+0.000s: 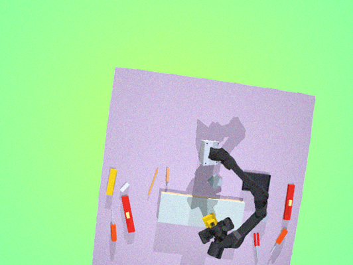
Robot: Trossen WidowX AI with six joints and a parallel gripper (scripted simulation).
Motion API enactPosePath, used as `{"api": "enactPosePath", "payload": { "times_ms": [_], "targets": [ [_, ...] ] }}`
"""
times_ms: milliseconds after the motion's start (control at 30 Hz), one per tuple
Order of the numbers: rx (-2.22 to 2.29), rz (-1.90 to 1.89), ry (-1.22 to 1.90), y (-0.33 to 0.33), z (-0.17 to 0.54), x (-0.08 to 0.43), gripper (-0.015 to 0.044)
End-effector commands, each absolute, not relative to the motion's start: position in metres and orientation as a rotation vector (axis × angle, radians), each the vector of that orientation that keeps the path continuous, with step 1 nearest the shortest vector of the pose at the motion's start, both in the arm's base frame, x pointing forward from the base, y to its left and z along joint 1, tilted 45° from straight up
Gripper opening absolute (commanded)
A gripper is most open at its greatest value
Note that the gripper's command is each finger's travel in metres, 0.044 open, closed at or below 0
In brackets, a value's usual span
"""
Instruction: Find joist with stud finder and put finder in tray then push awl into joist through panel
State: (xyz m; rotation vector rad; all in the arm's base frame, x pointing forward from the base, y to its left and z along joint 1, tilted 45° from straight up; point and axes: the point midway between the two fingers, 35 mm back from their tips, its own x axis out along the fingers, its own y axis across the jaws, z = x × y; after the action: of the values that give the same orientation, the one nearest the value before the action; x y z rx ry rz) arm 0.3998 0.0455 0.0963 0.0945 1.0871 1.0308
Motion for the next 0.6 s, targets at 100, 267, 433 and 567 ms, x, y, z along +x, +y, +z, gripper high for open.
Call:
{"api": "enactPosePath", "payload": {
  "times_ms": [100, 267, 433, 567],
  "targets": [
    [0.008, 1.111, 1.004, 0.079, 0.132, 0.381, 0.0000],
    [-0.045, 1.170, 0.955, 0.103, 0.152, 0.364, 0.0000],
    [-0.096, 1.230, 0.904, 0.125, 0.171, 0.345, 0.0000],
    [-0.136, 1.278, 0.861, 0.141, 0.185, 0.327, 0.0000]
  ]
}}
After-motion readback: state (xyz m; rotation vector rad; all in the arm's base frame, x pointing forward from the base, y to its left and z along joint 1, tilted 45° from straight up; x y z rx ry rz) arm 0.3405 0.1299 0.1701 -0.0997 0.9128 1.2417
